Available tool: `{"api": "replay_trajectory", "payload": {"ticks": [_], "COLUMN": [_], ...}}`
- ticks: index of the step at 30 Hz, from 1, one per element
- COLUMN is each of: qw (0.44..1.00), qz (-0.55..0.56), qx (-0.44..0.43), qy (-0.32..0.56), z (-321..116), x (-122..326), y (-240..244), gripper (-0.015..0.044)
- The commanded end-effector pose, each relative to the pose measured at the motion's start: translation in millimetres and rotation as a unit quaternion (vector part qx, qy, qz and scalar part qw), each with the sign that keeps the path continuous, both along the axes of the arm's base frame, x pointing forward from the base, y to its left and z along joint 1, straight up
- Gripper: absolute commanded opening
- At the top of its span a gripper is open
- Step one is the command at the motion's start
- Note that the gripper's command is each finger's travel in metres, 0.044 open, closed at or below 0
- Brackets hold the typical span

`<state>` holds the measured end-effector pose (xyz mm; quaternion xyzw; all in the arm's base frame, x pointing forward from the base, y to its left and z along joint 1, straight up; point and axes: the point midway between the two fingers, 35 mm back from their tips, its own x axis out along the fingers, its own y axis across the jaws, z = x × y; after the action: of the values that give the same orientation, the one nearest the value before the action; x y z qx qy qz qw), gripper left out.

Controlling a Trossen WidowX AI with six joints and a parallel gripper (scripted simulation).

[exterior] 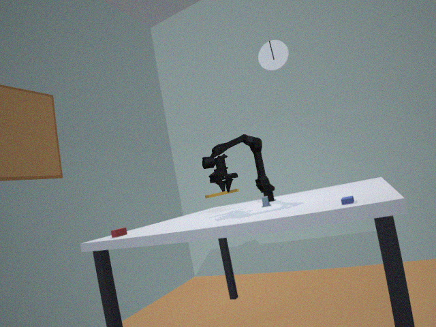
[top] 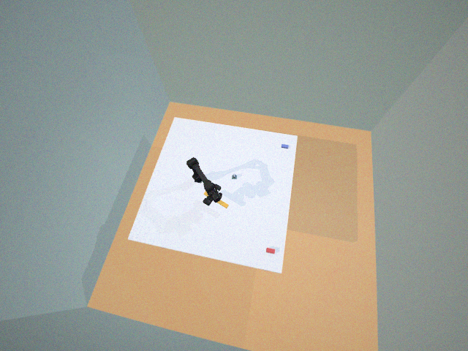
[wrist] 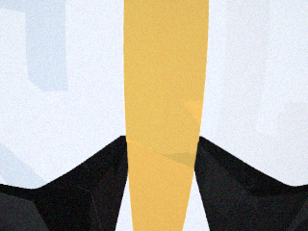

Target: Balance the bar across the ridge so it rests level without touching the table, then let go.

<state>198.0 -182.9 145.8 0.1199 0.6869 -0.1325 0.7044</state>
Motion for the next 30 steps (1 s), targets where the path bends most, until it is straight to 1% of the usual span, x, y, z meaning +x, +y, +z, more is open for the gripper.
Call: {"api": "replay_trajectory", "payload": {"ticks": [1,30], "qw": [1.0,0.995], "qz": [0.01,0.1], "qx": [0.001,0.003], "qy": [-0.001,-0.003], "z": [1,3], "x": [11,74], "y": [9,93], "gripper": [0.0,0.0]}}
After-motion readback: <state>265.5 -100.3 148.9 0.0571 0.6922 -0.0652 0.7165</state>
